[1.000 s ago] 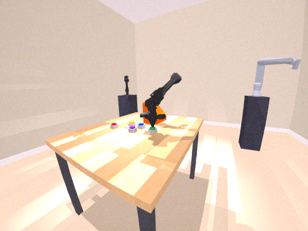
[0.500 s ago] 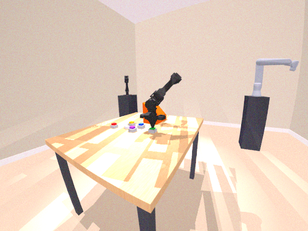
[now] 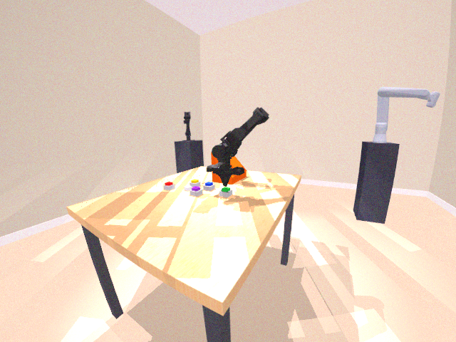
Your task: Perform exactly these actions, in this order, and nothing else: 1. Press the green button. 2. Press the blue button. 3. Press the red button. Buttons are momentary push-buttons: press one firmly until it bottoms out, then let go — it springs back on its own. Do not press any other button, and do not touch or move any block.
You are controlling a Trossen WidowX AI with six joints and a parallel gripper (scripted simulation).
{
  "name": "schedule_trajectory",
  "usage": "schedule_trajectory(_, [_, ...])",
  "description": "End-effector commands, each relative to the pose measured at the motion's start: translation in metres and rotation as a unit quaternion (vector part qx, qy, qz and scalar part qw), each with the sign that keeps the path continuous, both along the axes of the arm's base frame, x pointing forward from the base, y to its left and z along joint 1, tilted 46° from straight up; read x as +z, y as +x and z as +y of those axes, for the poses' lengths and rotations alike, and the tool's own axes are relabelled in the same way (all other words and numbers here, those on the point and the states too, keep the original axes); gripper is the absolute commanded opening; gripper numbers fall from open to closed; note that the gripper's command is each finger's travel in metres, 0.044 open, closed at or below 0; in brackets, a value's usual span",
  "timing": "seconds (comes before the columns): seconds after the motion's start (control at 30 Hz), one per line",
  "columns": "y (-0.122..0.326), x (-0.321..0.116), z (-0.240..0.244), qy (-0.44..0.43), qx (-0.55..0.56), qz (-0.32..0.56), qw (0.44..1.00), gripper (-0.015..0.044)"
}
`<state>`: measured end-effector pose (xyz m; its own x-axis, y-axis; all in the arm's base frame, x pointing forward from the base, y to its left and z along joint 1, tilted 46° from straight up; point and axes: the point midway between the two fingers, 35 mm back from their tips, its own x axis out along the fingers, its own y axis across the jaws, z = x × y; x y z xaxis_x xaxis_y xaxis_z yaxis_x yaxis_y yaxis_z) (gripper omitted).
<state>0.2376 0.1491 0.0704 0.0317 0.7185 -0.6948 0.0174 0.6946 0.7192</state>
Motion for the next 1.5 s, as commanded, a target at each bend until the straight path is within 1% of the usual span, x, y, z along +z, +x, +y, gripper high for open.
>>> schedule_trajectory(0.0, [0.000,0.013,-0.010,0.003,0.002,-0.007,1.000,0.0020])
schedule_trajectory(0.13, [0.001,0.020,-0.018,0.001,0.002,-0.007,1.000,0.0020])
schedule_trajectory(0.27, [-0.002,0.054,-0.053,0.001,0.002,-0.006,1.000,0.0020])
schedule_trajectory(0.53, [-0.002,0.054,-0.057,0.000,0.002,-0.006,1.000,0.0020])
schedule_trajectory(0.7, [-0.011,0.006,-0.105,-0.013,-0.001,-0.005,1.000,0.0020])
schedule_trajectory(0.83, [-0.036,-0.032,-0.139,-0.008,0.001,-0.004,1.000,0.0020])
schedule_trajectory(0.9, [-0.046,-0.042,-0.147,-0.002,0.002,-0.005,1.000,0.0020])
schedule_trajectory(1.17, [-0.047,-0.045,-0.146,-0.002,0.003,-0.005,1.000,0.0020])
schedule_trajectory(1.33, [-0.045,-0.081,-0.109,-0.001,0.003,-0.006,1.000,0.0020])
schedule_trajectory(1.47, [-0.045,-0.086,-0.103,0.000,0.002,-0.005,1.000,0.0020])
